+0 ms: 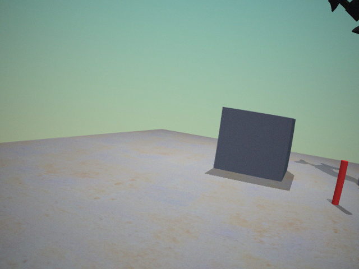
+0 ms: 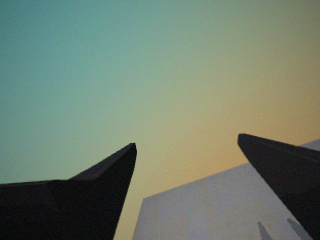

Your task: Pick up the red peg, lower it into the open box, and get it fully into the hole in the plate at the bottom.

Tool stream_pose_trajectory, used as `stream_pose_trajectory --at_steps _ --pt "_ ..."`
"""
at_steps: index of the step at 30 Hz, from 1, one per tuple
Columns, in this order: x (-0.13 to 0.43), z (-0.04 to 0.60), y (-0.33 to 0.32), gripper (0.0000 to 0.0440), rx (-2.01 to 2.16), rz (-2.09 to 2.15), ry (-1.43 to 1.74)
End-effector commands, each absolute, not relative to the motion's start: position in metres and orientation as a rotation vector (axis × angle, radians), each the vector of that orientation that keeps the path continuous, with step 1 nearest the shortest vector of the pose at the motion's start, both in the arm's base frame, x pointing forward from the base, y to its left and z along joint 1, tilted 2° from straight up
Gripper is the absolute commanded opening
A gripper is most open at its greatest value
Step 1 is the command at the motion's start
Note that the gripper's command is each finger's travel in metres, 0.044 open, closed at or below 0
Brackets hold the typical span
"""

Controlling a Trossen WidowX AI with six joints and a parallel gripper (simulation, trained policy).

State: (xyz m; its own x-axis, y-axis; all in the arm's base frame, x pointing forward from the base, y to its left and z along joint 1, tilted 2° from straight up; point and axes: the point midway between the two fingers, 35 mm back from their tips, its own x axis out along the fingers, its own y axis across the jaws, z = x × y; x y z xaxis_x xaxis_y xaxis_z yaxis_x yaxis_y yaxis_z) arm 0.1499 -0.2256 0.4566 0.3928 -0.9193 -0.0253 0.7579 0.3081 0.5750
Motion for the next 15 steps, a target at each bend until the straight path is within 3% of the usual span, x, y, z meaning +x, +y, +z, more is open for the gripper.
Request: stream_pose_trajectory --at_steps 1,15 --pt "0.162 0.455 -0.214 0.0440 0.627 -1.063 -0.341" --pt "0.219 0.428 -0.159 0.0440 0.973 -0.773 -0.240"
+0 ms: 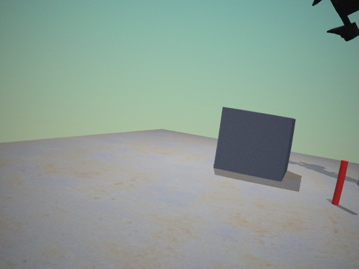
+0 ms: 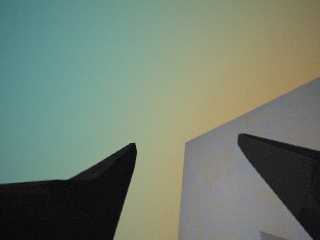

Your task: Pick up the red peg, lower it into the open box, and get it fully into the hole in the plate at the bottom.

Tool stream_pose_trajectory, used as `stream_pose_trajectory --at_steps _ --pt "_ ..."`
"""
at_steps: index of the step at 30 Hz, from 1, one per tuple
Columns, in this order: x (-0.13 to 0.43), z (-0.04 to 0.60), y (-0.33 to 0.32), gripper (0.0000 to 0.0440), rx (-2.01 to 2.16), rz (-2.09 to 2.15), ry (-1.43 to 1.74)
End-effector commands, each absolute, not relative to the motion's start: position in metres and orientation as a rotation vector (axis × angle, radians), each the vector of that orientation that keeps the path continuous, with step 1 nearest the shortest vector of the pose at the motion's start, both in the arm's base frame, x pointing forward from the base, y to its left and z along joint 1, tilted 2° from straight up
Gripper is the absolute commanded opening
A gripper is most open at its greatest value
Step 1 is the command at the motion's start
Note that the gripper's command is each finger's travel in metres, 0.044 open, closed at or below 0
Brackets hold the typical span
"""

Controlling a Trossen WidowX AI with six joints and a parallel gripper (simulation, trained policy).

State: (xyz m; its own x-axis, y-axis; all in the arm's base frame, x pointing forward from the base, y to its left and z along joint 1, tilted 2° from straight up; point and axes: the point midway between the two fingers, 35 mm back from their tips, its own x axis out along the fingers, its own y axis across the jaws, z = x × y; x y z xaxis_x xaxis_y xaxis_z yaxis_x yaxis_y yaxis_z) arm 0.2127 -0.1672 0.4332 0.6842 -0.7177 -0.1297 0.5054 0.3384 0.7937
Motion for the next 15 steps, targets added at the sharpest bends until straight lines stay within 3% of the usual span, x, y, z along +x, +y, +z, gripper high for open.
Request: stream_pose_trajectory --at_steps 1,15 --pt "0.222 0.426 -0.154 0.0440 0.997 -0.756 -0.227" --pt "0.258 0.386 -0.086 0.0440 1.306 -0.560 0.007"
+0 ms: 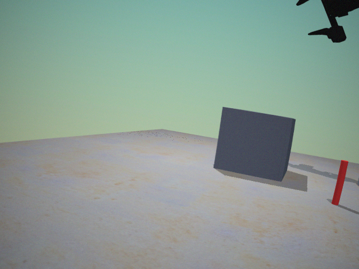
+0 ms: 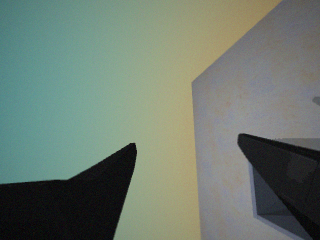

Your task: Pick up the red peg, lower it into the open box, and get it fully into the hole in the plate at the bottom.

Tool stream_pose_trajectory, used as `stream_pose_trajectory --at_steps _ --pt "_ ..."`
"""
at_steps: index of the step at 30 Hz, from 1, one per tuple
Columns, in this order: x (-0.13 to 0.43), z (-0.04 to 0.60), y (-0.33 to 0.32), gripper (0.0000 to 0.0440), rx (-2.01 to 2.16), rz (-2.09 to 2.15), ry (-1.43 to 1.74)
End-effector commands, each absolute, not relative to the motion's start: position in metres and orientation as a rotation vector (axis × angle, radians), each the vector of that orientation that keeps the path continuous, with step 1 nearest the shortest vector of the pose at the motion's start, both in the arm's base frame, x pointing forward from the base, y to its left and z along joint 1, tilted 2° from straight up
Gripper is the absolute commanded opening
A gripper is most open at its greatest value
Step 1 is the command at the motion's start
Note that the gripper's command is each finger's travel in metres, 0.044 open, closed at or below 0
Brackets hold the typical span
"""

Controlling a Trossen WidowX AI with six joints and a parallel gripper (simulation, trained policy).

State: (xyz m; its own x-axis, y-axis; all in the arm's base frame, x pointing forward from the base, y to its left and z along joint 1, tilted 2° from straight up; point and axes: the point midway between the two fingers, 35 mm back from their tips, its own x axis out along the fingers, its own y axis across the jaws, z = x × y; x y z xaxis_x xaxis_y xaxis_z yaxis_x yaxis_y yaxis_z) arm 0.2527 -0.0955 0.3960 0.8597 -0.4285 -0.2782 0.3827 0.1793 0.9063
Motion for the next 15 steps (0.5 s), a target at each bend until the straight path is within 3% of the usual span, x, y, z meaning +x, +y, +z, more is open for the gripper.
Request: stream_pose_trajectory --at_steps 1,15 --pt "0.260 0.382 -0.081 0.0440 1.325 -0.550 0.028" --pt "0.270 0.331 -0.007 0.0438 1.550 -0.469 0.372"
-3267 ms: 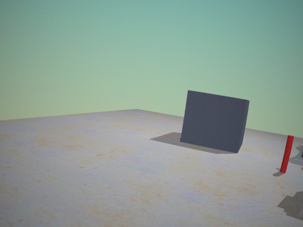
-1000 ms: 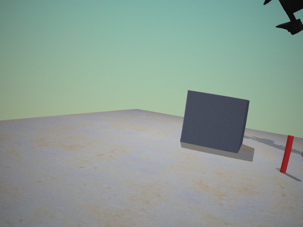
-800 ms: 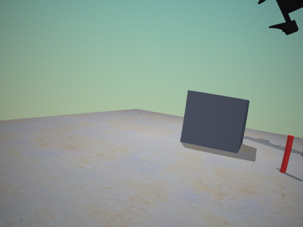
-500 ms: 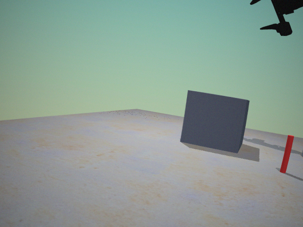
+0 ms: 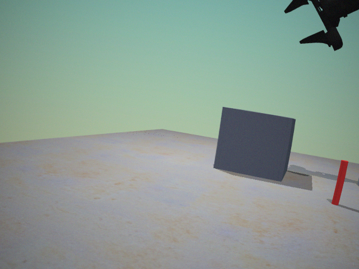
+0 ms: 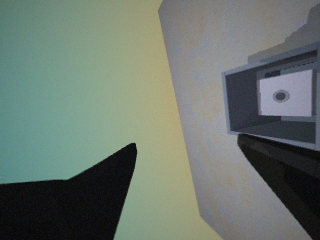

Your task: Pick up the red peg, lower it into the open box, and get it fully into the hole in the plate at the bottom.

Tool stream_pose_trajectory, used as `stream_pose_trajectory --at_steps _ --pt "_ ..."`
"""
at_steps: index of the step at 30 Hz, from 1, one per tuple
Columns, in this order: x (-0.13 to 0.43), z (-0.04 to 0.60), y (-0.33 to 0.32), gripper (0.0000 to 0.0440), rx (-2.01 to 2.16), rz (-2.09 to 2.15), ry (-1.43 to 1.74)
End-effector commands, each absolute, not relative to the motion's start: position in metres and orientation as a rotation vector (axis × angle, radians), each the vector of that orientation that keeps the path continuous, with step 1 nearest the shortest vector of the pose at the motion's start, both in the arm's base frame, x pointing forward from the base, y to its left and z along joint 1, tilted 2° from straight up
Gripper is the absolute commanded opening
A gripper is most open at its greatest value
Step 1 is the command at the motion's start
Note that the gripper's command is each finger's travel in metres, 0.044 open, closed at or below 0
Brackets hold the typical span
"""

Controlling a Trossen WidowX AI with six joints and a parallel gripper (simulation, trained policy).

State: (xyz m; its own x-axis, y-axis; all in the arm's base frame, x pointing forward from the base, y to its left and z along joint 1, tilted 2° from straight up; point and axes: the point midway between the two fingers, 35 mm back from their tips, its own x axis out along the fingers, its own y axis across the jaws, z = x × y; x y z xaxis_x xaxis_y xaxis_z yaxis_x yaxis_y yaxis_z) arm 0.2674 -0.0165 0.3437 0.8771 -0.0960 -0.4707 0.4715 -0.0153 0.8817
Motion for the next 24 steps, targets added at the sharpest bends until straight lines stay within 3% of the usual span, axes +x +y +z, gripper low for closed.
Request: stream_pose_trajectory --at_steps 1,24 --pt "0.269 0.327 -0.001 0.0438 1.561 -0.468 0.400" --pt "0.224 0.230 0.106 0.0432 1.617 -0.622 1.060"
